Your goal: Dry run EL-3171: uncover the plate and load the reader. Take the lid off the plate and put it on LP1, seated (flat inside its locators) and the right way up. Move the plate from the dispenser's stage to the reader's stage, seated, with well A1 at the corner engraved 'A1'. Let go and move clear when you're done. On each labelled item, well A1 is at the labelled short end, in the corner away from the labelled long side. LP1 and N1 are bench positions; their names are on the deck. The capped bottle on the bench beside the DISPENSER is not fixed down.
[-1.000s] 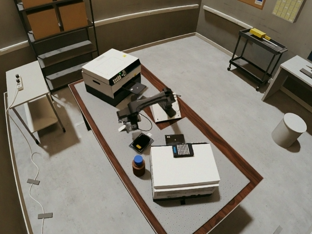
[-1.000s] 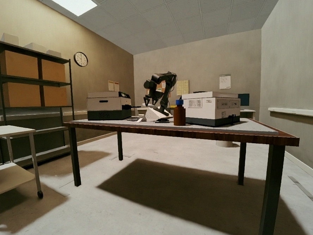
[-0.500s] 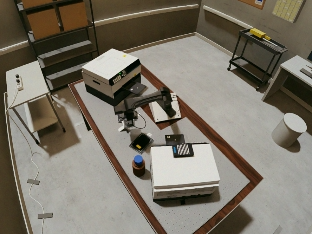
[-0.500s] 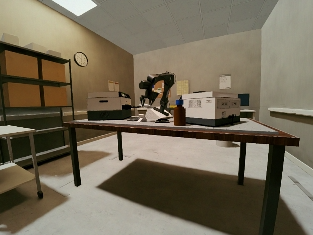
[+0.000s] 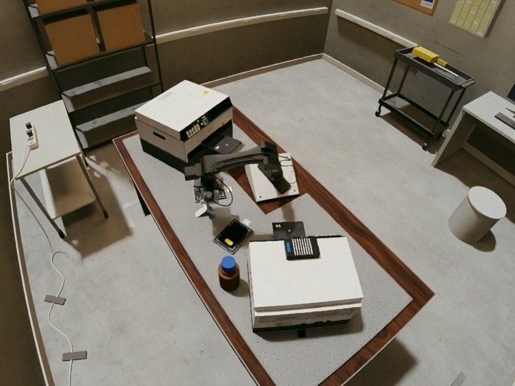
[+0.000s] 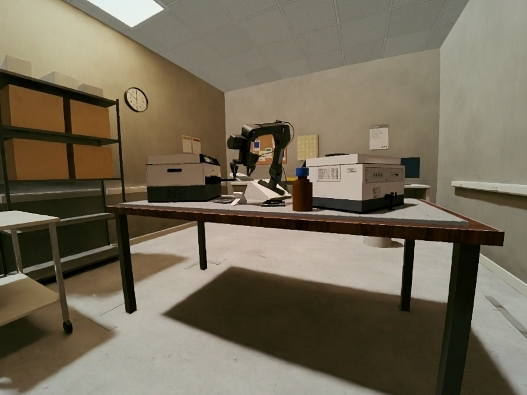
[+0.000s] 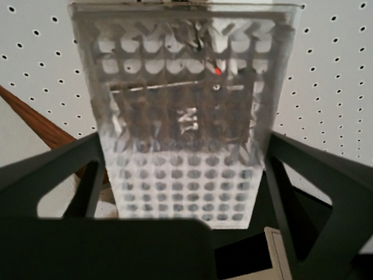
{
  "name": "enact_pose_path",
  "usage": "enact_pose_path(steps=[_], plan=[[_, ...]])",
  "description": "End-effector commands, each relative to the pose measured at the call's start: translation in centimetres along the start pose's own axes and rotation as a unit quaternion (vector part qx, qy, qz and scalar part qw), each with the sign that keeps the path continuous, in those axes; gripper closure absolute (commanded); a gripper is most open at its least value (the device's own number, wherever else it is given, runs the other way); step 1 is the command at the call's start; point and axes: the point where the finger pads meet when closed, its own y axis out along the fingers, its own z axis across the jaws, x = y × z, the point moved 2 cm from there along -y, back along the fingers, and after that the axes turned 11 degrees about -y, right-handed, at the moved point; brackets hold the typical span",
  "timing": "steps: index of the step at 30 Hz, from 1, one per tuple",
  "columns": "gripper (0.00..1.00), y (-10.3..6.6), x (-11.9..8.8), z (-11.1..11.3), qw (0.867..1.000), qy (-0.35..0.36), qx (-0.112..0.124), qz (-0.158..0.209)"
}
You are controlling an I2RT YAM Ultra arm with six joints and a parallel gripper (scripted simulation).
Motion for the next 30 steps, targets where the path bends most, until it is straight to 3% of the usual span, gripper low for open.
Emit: enact_pose_path(steps=[1, 6, 11, 14, 24, 27, 30], plan=[[0.14, -2.6, -0.5, -0.5, 0.999, 0.004, -0.032, 0.0], [0.14, -1.4, -2.2, -0.7, 1.0, 0.013, -0.013, 0.0], [0.14, -1.4, -3.6, -0.7, 1.0, 0.03, -0.009, -0.001], [0.14, -2.5, -4.1, -0.6, 0.999, 0.035, -0.022, 0.001], [0.14, -1.4, -6.6, -0.5, 0.998, 0.062, 0.0, -0.004], [0.14, -2.5, -7.1, -0.3, 0.998, 0.062, -0.015, 0.0], [0.14, -1.5, -8.2, -0.2, 0.998, 0.066, 0.0, -0.002]])
